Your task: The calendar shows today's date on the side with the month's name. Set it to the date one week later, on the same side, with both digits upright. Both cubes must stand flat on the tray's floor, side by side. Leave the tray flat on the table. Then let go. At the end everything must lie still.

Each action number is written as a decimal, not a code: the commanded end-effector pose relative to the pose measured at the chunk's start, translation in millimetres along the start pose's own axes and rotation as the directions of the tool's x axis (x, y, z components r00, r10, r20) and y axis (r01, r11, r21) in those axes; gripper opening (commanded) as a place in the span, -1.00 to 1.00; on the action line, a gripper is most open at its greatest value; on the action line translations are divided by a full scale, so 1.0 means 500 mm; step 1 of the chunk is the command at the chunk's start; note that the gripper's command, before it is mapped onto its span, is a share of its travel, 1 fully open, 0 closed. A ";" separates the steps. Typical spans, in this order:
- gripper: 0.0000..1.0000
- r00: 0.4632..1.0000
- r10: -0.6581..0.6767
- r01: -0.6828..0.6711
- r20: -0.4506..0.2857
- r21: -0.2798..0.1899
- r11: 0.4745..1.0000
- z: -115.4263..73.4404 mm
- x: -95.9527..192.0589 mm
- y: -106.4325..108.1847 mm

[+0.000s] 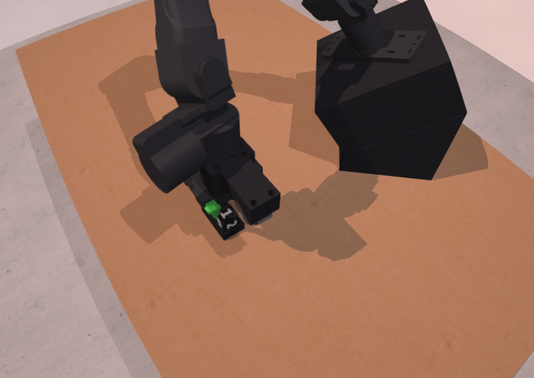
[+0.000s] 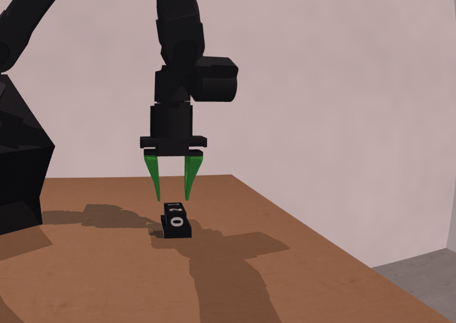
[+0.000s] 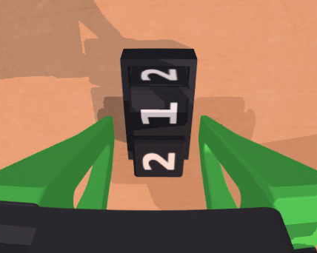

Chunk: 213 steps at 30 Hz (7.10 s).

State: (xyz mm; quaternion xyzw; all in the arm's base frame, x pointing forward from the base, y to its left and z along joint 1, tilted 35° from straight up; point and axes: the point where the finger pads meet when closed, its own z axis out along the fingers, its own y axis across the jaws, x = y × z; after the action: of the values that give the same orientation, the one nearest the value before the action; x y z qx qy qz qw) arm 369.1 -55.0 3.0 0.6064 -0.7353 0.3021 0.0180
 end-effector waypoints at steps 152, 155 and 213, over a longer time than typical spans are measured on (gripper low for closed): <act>-0.11 1.000 0.006 -0.007 0.027 0.033 0.999 -0.016 -0.018 -0.023; -0.11 1.000 0.006 -0.007 0.027 0.033 0.999 -0.016 -0.018 -0.023; -0.11 1.000 -0.002 0.002 0.024 0.018 1.000 -0.010 -0.022 -0.020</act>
State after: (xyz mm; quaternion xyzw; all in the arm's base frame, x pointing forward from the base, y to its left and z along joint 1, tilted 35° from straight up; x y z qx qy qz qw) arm 370.5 -54.8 1.1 0.6056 -0.7360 0.3020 0.0171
